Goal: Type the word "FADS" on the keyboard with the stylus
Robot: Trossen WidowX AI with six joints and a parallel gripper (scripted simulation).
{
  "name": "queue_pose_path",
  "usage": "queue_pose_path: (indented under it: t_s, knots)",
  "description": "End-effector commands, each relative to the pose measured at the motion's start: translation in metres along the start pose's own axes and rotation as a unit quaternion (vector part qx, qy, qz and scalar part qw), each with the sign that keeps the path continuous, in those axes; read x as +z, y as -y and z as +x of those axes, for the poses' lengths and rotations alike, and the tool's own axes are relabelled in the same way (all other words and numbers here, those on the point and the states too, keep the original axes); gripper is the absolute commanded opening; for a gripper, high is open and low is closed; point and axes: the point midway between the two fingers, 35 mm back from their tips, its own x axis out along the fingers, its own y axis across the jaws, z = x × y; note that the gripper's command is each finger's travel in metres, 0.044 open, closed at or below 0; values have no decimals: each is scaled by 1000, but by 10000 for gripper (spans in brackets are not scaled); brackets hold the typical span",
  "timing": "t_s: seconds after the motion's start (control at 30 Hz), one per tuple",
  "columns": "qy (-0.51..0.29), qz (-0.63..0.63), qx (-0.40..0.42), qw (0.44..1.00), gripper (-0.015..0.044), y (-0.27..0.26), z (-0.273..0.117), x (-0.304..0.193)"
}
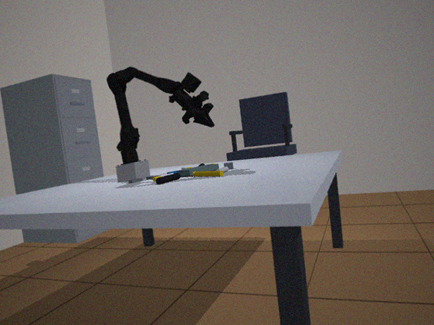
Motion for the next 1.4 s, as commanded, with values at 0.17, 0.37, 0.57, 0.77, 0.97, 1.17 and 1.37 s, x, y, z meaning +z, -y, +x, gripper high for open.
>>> queue_pose_path:
  t_s: [0.17,0.37,0.57,0.77,0.97,1.17,1.37]
  knots:
    - [-266,39,-78,960,0,-18,67,-99]
    - [-334,46,-115,935,0,-20,78,-130]
    - [-334,46,-115,935,0,-20,78,-130]
    - [-334,45,-116,934,0,31,66,-130]
    - [-334,45,-117,934,0,40,63,-131]
    - [-334,45,-117,934,0,51,61,-130]
    - [-334,44,-119,934,0,101,47,-131]
